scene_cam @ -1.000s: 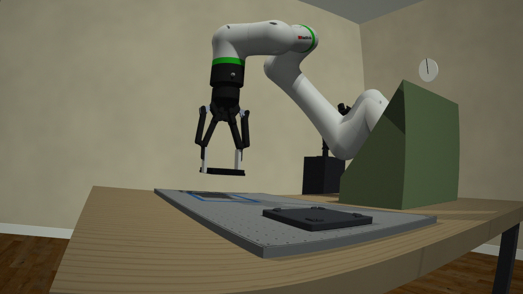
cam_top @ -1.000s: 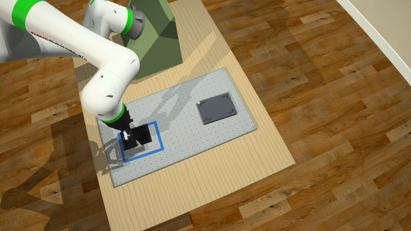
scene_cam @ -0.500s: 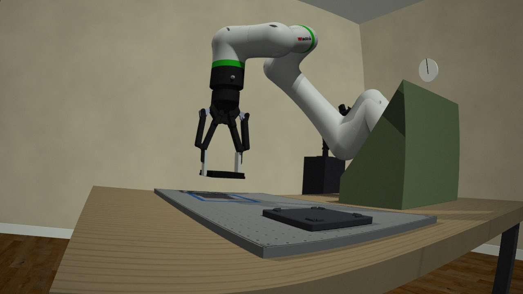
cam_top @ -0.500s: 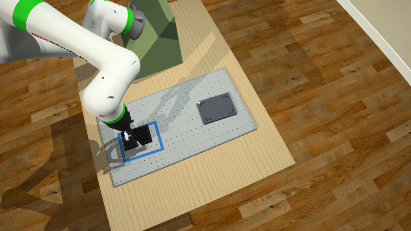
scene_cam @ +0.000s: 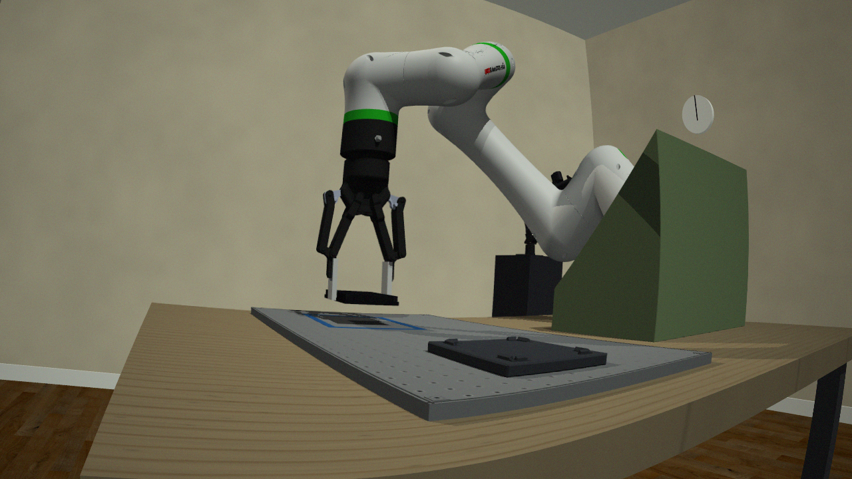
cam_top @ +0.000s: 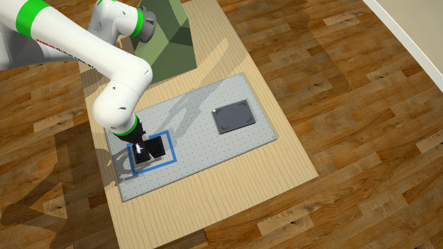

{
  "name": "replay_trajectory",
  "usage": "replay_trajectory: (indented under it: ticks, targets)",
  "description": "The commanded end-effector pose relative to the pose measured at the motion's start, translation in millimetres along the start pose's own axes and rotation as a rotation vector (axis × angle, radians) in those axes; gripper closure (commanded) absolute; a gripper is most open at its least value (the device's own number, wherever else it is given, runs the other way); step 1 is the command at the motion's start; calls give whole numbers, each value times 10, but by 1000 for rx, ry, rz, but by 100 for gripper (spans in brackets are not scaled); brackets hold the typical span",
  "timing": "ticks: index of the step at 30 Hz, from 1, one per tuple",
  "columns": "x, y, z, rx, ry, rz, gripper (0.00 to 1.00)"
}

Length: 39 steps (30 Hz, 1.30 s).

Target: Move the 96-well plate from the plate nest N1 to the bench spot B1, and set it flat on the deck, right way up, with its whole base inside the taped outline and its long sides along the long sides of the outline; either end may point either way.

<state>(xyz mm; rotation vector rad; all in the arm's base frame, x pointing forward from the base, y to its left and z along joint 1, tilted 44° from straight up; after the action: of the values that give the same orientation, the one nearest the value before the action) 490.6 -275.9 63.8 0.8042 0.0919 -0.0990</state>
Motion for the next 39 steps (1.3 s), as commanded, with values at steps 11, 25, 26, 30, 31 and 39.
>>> replay_trajectory:
  ticks: [11,25,26,30,31,39]
  targets:
    - [2,-174,-1,0,0,1,100]
    - [3,-217,-1,0,0,1,100]
    - [3,-217,-1,0,0,1,100]
    - [3,-217,-1,0,0,1,100]
    - [3,-217,-1,0,0,1,100]
    - [3,-230,-2,0,0,1,100]
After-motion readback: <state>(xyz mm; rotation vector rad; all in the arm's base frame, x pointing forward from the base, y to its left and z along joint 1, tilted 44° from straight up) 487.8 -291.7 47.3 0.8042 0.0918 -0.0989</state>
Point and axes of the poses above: the point where the finger pads meet when closed, its own y axis back along the fingers, its own x axis across the jaws, z = x × y, the point moved 2 cm from there along y, back along the fingers, and after that the axes turned 13 degrees about y, right-handed, at the moved point
